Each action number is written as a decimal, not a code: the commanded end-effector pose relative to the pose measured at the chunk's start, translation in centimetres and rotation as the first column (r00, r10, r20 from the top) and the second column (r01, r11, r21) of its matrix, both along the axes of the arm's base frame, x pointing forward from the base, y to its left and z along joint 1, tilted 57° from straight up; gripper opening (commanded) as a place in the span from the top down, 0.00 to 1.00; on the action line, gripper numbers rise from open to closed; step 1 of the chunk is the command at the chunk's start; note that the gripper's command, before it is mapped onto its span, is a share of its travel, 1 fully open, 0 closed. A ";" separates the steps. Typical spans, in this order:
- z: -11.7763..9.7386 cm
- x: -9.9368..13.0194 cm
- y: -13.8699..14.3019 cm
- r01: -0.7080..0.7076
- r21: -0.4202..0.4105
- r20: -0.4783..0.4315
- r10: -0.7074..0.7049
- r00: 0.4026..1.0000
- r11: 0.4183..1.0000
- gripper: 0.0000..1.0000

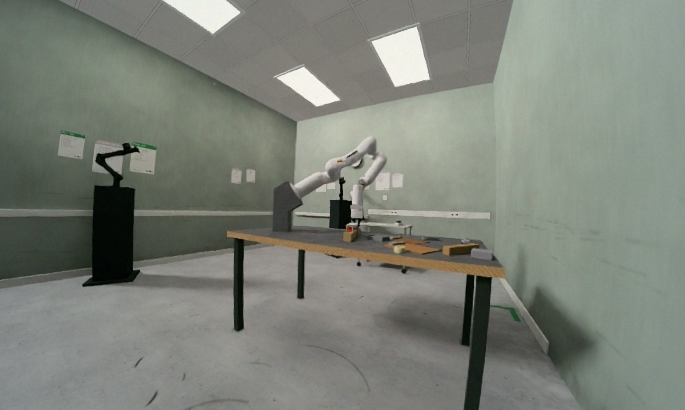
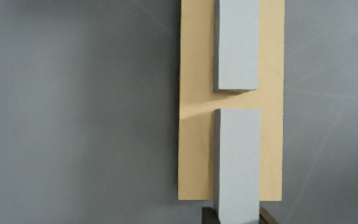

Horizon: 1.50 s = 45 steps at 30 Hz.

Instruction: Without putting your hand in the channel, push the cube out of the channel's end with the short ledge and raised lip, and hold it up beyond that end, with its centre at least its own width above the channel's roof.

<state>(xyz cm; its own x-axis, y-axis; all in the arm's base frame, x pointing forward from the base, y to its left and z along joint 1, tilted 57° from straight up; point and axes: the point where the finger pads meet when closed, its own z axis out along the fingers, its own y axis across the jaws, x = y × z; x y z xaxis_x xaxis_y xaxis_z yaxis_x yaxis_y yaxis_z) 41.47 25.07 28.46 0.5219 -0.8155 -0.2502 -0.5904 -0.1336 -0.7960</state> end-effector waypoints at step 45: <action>-0.8 1.6 -2.6 0.000 0.000 0.000 0.000 1.000 1.000 1.00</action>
<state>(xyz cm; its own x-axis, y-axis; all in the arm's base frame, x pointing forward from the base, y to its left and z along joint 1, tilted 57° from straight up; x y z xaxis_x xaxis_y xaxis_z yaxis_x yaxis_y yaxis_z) 42.83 22.96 27.80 0.5217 -0.8157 -0.2499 -0.5902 -0.1335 -0.7962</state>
